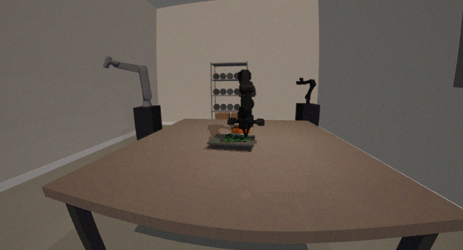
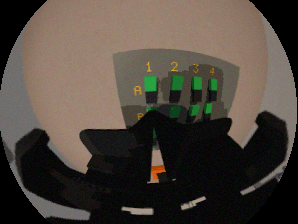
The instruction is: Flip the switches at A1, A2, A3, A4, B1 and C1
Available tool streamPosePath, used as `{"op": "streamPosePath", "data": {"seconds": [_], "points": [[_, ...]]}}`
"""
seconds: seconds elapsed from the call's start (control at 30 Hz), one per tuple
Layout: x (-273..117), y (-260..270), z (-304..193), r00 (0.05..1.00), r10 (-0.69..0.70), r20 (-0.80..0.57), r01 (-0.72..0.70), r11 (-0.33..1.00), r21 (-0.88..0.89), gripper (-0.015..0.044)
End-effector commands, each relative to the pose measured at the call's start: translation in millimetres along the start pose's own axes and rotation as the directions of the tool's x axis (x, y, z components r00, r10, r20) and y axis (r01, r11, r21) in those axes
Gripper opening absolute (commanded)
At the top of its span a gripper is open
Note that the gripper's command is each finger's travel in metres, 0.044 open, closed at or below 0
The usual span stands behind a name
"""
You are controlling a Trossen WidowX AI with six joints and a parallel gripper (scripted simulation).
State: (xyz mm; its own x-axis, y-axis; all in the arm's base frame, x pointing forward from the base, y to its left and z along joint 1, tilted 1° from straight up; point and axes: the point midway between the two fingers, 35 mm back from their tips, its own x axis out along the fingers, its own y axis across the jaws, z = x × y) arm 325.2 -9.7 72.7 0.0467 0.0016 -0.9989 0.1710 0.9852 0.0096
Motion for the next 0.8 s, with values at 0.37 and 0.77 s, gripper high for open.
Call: {"op": "streamPosePath", "data": {"seconds": [0.37,0.77], "points": [[3.0,0.4,-0.4,1.000,0.002,-0.002,-0.002,1.000,0.004,0.0000],[-62.7,0.4,-4.6,1.000,0.002,0.023,-0.002,1.000,0.004,0.0000]]}}
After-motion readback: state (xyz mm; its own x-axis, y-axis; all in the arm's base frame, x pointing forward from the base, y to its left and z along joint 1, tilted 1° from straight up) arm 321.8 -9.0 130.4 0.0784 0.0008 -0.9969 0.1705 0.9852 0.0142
